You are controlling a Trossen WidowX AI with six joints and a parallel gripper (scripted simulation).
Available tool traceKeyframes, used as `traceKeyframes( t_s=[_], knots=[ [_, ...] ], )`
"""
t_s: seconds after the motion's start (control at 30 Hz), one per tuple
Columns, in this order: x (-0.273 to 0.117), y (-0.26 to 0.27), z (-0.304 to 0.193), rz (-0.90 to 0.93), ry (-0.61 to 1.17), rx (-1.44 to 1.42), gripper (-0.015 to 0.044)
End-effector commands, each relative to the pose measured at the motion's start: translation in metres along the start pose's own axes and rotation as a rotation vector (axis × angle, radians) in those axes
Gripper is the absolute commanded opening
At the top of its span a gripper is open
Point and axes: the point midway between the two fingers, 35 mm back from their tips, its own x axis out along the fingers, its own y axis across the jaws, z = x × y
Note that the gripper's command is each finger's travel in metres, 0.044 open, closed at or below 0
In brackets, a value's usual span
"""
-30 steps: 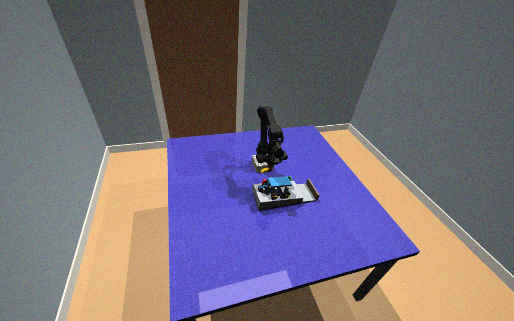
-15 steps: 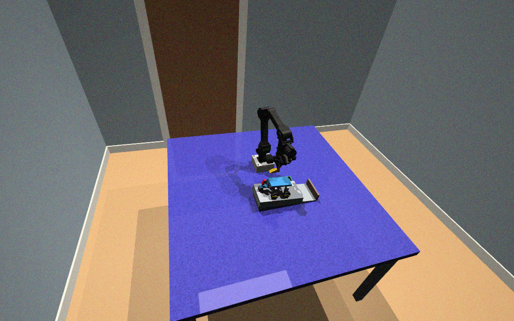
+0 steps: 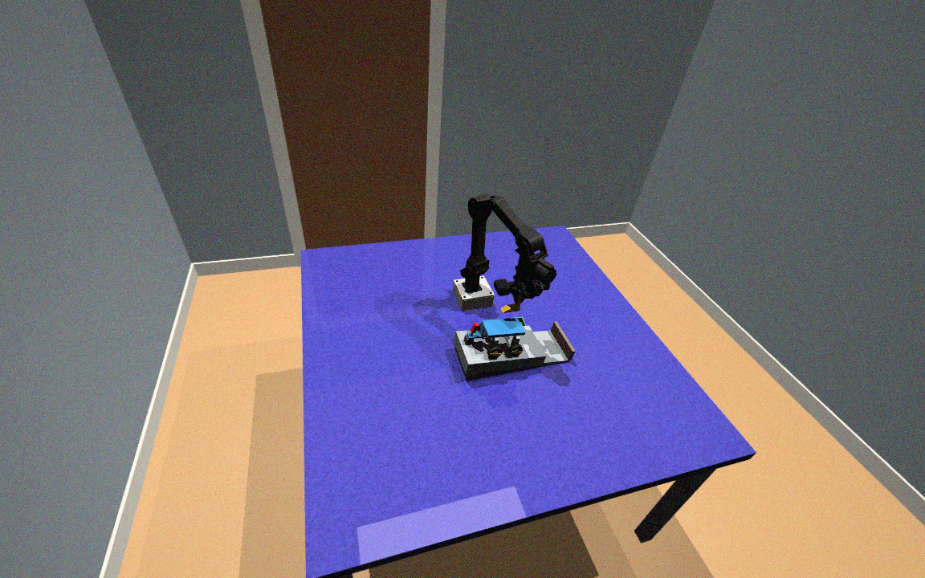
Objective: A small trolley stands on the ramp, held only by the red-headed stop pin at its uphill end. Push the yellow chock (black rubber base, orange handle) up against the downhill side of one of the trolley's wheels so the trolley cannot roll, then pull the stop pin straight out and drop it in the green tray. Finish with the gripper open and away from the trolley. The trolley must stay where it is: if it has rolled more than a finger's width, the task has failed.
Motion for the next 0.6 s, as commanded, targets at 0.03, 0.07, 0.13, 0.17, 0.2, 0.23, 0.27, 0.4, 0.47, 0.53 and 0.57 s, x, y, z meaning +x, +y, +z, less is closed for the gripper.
traceKeyframes(
  t_s=[0.03, 0.07, 0.13, 0.17, 0.2, 0.23, 0.27, 0.4, 0.47, 0.53, 0.57],
  knots=[
    [0.000, 0.021, 0.005, 0.007, -0.003, 0.003, 0.0000],
    [0.001, 0.025, 0.006, 0.007, -0.003, 0.003, 0.0000],
    [0.001, 0.034, 0.008, 0.008, -0.003, 0.003, 0.0000],
    [0.001, 0.038, 0.010, 0.008, -0.003, 0.003, 0.0000],
    [0.001, 0.042, 0.011, 0.009, -0.004, 0.003, 0.0000],
    [0.001, 0.045, 0.011, 0.009, -0.004, 0.003, 0.0000],
    [0.001, 0.045, 0.011, 0.005, -0.003, 0.003, 0.0000],
    [0.001, 0.050, 0.012, -0.075, -0.002, 0.003, 0.0000],
    [0.001, 0.051, 0.012, -0.094, -0.003, 0.003, 0.0000],
    [0.001, 0.051, 0.012, -0.094, -0.003, 0.003, 0.0000],
    [0.001, 0.051, 0.012, -0.094, -0.003, 0.003, 0.0000]
  ],
)
